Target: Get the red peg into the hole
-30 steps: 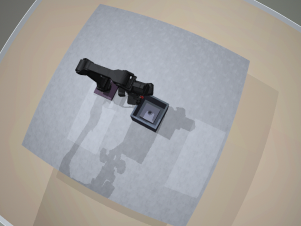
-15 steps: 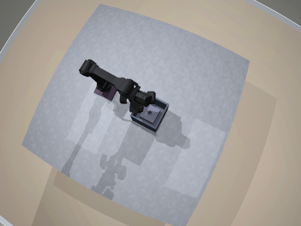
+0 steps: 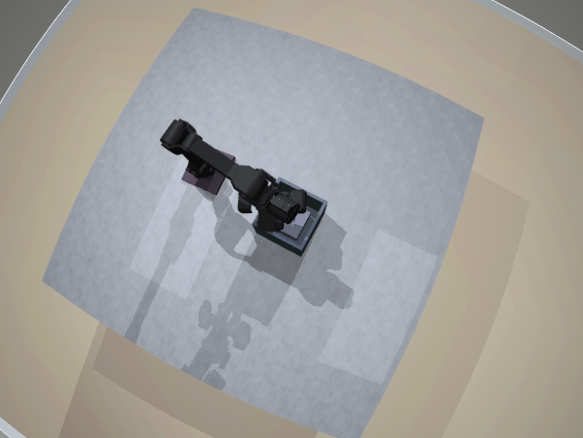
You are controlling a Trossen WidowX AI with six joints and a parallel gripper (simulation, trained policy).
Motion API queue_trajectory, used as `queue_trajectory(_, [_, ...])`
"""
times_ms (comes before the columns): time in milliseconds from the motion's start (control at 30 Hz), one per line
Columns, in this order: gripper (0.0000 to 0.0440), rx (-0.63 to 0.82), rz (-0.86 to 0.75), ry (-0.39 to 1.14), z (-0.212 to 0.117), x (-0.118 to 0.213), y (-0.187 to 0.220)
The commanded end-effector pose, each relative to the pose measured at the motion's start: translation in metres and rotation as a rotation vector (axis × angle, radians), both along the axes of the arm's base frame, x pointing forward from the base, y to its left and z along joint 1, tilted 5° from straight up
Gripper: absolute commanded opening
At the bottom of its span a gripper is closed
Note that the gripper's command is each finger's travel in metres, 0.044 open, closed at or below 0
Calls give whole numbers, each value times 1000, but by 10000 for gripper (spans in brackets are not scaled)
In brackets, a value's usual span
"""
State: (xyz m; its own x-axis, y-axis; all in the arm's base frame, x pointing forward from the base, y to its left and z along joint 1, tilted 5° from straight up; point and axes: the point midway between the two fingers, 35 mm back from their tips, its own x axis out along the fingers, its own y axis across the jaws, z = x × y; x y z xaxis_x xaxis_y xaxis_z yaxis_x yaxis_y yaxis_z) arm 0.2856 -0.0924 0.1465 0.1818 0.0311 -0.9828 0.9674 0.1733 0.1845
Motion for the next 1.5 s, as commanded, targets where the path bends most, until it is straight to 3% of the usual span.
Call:
queue_trajectory(0, [0, 15, 13, 12, -13, 3, -1])
queue_trajectory(667, [0, 34, 114, 19, -58, 23, -2])
queue_trajectory(1100, [85, 29, 161, 89, -84, 13, -4])
queue_trajectory(1200, [147, 41, 160, 112, -89, 10, -3])
queue_trajectory(1467, [146, 103, 140, 116, -86, 9, -11])
